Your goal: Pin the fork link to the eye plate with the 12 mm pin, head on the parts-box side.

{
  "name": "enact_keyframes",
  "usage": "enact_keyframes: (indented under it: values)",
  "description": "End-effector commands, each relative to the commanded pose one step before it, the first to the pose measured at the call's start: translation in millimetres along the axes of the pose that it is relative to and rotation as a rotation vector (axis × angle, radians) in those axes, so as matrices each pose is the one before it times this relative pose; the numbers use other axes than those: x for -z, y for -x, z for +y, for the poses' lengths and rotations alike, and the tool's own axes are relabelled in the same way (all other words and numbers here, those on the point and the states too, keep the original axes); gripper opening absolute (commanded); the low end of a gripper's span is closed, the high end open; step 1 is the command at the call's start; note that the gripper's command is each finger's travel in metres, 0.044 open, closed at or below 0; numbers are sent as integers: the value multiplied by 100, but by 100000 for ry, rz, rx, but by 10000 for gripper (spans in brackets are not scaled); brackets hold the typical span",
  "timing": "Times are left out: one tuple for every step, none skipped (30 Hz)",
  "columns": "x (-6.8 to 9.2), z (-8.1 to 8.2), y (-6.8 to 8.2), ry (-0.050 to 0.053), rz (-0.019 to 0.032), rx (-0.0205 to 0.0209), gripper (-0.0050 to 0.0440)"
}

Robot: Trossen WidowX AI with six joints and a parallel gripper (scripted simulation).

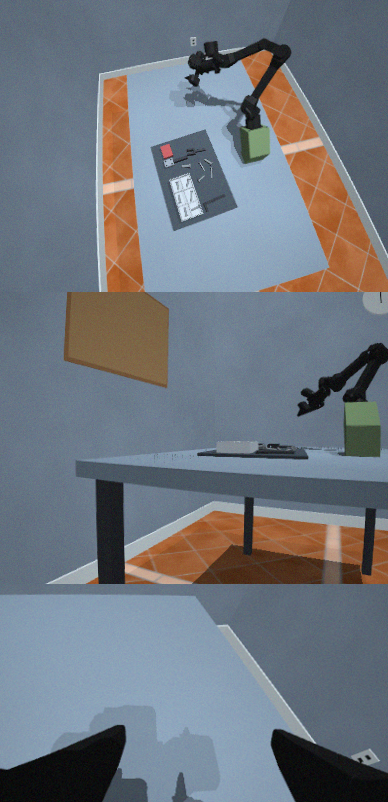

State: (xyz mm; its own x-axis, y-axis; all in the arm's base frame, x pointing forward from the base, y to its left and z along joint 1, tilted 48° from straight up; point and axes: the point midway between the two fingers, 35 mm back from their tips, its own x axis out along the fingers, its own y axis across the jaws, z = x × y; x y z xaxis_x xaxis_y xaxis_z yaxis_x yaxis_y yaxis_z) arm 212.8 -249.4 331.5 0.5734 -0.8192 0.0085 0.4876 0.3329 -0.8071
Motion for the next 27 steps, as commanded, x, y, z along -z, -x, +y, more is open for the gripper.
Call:
enact_keyframes:
  values:
    - [-423, -607, 267, -320, -1215, 1535, 400]
    - [0, 0, 0, 0, 0, 0, 400]
    - [0, 0, 0, 0, 0, 0, 400]
    - [0, 0, 0, 0, 0, 0, 400]
    - [0, 0, 0, 0, 0, 0, 400]
    - [0, 0, 0, 0, 0, 0, 400]
    - [0, 0, 0, 0, 0, 0, 400]
    - [0, 0, 0, 0, 0, 0, 400]
    - [0, 0, 0, 0, 0, 0, 400]
    - [0, 0, 0, 0, 0, 0, 400]
    - [0, 0, 0, 0, 0, 0, 400]
    - [0, 0, 0, 0, 0, 0, 400]
    - [0, 0, 0, 0, 0, 0, 400]
    - [0, 0, 0, 0, 0, 0, 400]
    - [0, 0, 0, 0, 0, 0, 400]
    - [0, 0, 0, 0, 0, 0, 400]
    - [0, 0, 0, 0, 0, 0, 400]
    - [2, 5, 0, 2, 11, -8, 440]
    - [15, 34, 3, 11, 71, -46, 440]
    - [40, 89, 7, 30, 187, -122, 440]
    - [65, 177, 14, 59, 278, -286, 440]
    - [139, 257, 14, 104, 414, -474, 440]
    - [26, 113, 28, 30, 234, -139, 440]
    - [22, 134, 38, 34, 288, -148, 440]
    - [26, 169, 49, 45, 360, -174, 440]
    - [26, 200, 62, 50, 412, -169, 440]
    - [32, 242, 75, 71, 499, -205, 440]
